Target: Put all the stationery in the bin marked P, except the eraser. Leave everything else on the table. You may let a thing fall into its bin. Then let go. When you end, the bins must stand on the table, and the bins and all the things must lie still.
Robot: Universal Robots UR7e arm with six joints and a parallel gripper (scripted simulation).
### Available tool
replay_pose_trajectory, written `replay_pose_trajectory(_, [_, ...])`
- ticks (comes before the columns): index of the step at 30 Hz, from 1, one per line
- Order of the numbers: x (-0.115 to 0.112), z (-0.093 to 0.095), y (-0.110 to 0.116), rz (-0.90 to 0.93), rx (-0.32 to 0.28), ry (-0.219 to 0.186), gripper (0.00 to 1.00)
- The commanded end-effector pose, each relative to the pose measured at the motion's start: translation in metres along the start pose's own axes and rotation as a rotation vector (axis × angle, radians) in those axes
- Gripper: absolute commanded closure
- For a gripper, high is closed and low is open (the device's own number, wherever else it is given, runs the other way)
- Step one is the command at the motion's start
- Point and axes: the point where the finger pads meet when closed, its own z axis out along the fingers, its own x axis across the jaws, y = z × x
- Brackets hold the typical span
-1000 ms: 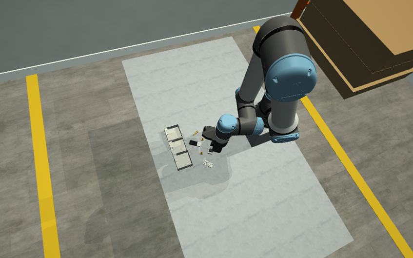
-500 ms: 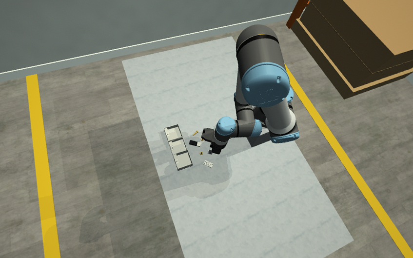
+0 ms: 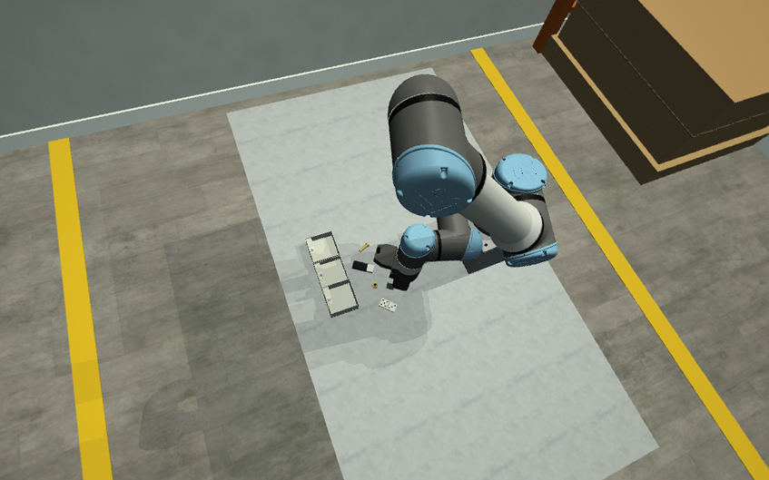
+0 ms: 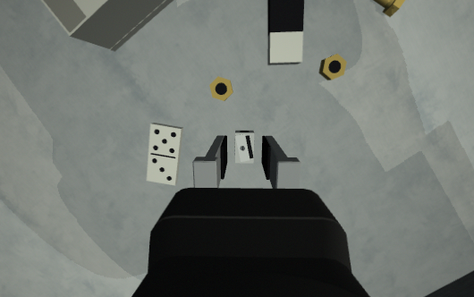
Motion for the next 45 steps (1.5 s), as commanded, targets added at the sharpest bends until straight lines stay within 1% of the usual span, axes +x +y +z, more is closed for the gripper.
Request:
replay_pose_trajectory(1, [-0.0003, 0.0045, -0.0007, 0.000, 0.004, -0.002, 0.38])
replay_pose_trajectory(7, [-0.0002, 0.0125, -0.0005, 0.000, 0.004, -0.002, 0.38])
replay_pose_trajectory(22, [-0.0001, 0.0125, -0.0002, 0.000, 0.004, -0.002, 0.38])
replay_pose_trajectory(23, [-0.0001, 0.0124, -0.0002, 0.000, 0.004, -0.002, 0.68])
replay_pose_trajectory(45, [-0.0001, 0.0124, -0.0002, 0.000, 0.004, -0.002, 0.68])
